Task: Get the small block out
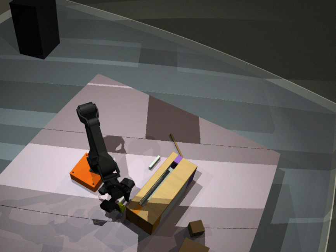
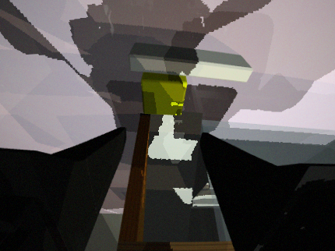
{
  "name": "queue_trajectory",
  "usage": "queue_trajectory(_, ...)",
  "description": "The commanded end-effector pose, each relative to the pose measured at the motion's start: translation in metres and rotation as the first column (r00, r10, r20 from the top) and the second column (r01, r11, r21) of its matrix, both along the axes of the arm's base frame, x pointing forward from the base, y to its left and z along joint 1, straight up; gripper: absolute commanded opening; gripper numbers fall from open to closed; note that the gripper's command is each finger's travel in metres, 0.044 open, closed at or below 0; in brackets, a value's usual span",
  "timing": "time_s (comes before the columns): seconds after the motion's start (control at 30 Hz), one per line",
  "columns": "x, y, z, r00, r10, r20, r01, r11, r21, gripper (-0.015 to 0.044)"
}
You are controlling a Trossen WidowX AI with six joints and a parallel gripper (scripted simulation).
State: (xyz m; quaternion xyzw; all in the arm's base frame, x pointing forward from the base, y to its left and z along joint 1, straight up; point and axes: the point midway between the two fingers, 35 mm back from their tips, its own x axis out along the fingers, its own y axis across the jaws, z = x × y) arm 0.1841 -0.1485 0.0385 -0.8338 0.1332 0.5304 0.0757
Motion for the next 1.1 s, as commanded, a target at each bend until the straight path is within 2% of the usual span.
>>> queue_trajectory(0.0, 0.000, 0.000, -0.007, 1.000, -0.002, 0.000, 0.002, 1.000, 0.004, 0.0285)
queue_trajectory(0.87, -0.003, -0.001, -0.046, 1.000, -0.002, 0.000, 0.002, 1.000, 0.005, 0.0285)
queue_trajectory(1.07, -0.003, -0.001, -0.046, 1.000, -0.002, 0.000, 0.002, 1.000, 0.005, 0.0127)
